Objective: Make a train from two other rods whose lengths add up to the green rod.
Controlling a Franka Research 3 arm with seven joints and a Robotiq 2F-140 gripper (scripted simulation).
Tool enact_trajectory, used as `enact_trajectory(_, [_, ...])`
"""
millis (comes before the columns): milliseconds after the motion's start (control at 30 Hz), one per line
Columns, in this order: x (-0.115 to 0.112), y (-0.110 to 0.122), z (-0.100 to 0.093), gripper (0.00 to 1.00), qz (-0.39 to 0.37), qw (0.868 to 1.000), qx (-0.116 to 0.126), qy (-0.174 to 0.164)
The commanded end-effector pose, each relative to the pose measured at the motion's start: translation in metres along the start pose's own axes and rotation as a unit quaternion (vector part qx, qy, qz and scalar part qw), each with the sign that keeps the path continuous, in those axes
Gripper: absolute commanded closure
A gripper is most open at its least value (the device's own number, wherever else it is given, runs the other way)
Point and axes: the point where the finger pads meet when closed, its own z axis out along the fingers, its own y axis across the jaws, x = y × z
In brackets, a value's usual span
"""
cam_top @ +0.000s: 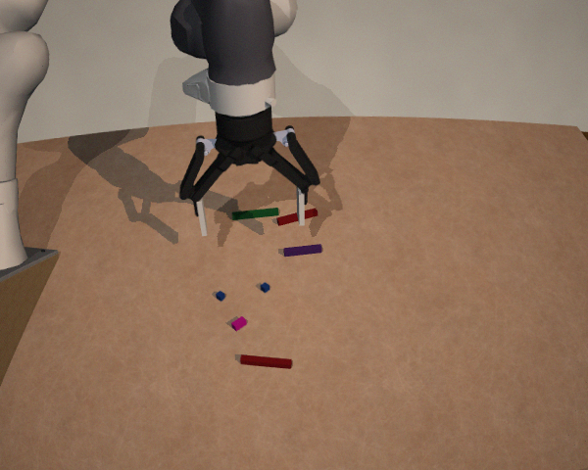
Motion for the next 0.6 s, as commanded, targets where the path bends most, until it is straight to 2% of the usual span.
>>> enact_trajectory(0, [-0.0047,-0.0020,-0.0008,0.00,-0.084,0.996,-0.002,-0.002])
enact_trajectory(100, [-0.0050,-0.0022,-0.0009,0.00,-0.092,0.996,-0.002,-0.002])
enact_trajectory(567, [-0.0106,-0.0058,-0.0025,0.00,-0.217,0.976,-0.002,-0.002])
